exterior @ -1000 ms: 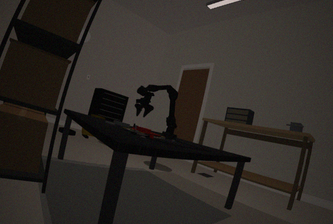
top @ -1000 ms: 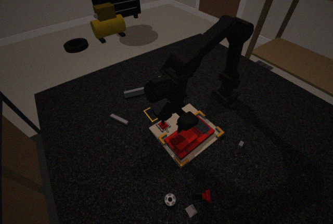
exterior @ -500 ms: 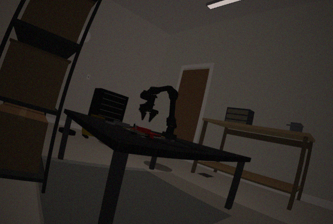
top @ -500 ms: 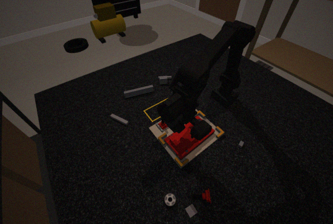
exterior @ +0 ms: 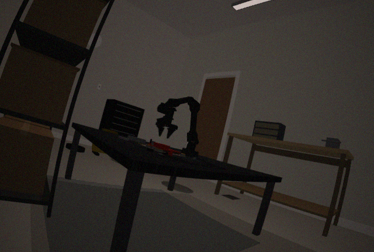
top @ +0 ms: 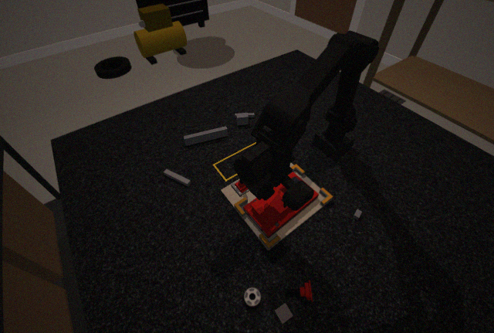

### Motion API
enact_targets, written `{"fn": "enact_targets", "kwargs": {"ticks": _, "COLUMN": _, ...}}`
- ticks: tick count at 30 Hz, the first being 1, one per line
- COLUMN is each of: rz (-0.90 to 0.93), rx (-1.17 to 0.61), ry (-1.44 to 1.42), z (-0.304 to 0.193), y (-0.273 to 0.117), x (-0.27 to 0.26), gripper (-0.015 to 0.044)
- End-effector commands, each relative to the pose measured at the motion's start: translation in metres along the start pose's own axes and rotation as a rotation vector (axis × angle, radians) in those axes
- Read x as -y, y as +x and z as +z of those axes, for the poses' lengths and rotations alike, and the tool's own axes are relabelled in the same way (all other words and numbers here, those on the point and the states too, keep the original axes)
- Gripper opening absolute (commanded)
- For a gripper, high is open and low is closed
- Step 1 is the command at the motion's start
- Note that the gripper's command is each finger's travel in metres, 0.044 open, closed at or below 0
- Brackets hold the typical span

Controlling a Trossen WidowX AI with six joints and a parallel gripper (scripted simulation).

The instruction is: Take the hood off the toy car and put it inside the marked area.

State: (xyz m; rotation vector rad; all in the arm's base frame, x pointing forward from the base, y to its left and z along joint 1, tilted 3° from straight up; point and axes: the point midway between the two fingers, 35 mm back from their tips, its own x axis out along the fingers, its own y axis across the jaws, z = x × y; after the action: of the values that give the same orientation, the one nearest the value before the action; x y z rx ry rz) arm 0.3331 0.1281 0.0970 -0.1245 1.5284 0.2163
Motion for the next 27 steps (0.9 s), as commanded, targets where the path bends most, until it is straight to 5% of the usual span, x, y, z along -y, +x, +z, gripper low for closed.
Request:
{"fn": "enact_targets", "kwargs": {"ticks": 1, "rz": -0.005, "rx": -0.003, "ry": 0.003, "z": 0.000, "y": 0.004, "x": 0.001, "gripper": 0.0440}}
{"fn": "enact_targets", "kwargs": {"ticks": 27, "rz": -0.005, "rx": -0.003, "ry": 0.003, "z": 0.000, "y": 0.020, "x": 0.000, "gripper": 0.0440}}
